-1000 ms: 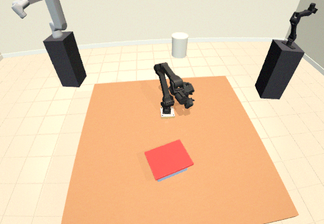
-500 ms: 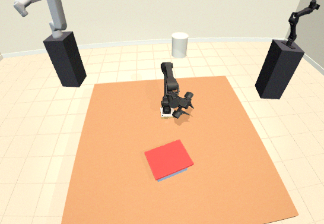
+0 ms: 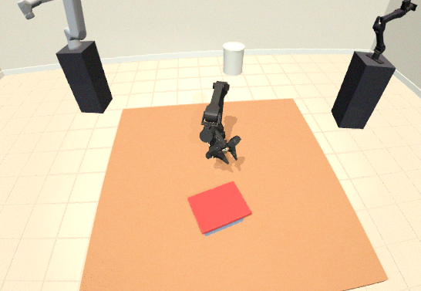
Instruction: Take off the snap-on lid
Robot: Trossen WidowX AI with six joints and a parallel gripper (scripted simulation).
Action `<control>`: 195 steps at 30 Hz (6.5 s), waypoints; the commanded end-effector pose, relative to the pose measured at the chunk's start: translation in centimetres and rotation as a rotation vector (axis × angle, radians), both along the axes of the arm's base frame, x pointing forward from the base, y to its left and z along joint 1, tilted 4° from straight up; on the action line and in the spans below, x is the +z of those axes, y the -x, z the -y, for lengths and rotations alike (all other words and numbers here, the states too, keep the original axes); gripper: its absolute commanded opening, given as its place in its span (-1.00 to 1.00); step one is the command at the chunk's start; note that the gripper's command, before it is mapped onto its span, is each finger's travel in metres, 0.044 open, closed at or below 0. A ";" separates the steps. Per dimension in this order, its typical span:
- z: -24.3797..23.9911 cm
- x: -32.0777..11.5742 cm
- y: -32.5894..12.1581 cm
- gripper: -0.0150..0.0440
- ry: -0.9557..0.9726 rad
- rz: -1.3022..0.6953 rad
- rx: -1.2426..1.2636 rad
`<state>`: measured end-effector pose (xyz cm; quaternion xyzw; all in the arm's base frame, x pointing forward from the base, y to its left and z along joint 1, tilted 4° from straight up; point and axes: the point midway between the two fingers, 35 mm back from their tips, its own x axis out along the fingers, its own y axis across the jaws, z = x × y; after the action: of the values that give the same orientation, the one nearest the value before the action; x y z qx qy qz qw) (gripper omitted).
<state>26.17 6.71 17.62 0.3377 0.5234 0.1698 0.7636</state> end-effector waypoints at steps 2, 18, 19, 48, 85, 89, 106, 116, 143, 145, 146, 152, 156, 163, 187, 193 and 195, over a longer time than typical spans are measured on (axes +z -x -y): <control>6.6 0.0 -4.6 0.31 -0.117 -0.125 -0.483; 10.3 0.2 -6.3 0.31 -0.207 -0.167 -0.724; 10.3 0.2 -6.3 0.31 -0.207 -0.167 -0.724; 9.8 -6.4 -7.3 0.31 -0.206 -0.167 -0.723; 7.7 -9.8 -10.6 0.24 -0.211 -0.164 -0.723; 7.7 -9.8 -10.6 0.15 -0.211 -0.164 -0.723; 7.7 -9.8 -10.6 -0.49 -0.211 -0.164 -0.723; 7.7 -9.6 -10.6 -0.49 -0.211 -0.162 -0.720; 7.7 -9.1 -10.5 -0.49 -0.211 -0.162 -0.720; 7.7 -9.0 -10.5 -0.49 -0.211 -0.162 -0.720; 7.7 -9.0 -10.5 -0.49 -0.211 -0.162 -0.720; 7.7 -8.9 -10.5 -0.49 -0.211 -0.162 -0.720; 7.7 -8.8 -10.5 -0.49 -0.211 -0.162 -0.720; 7.7 -8.7 -10.5 -0.49 -0.211 -0.162 -0.720; 7.7 -8.2 -10.5 -0.49 -0.211 -0.162 -0.720; 7.7 -8.3 -10.5 -0.49 -0.210 -0.162 -0.722; 7.7 -8.3 -10.5 -0.49 -0.210 -0.162 -0.722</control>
<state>36.68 -1.03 9.38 0.5890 0.4086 -0.0840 0.6921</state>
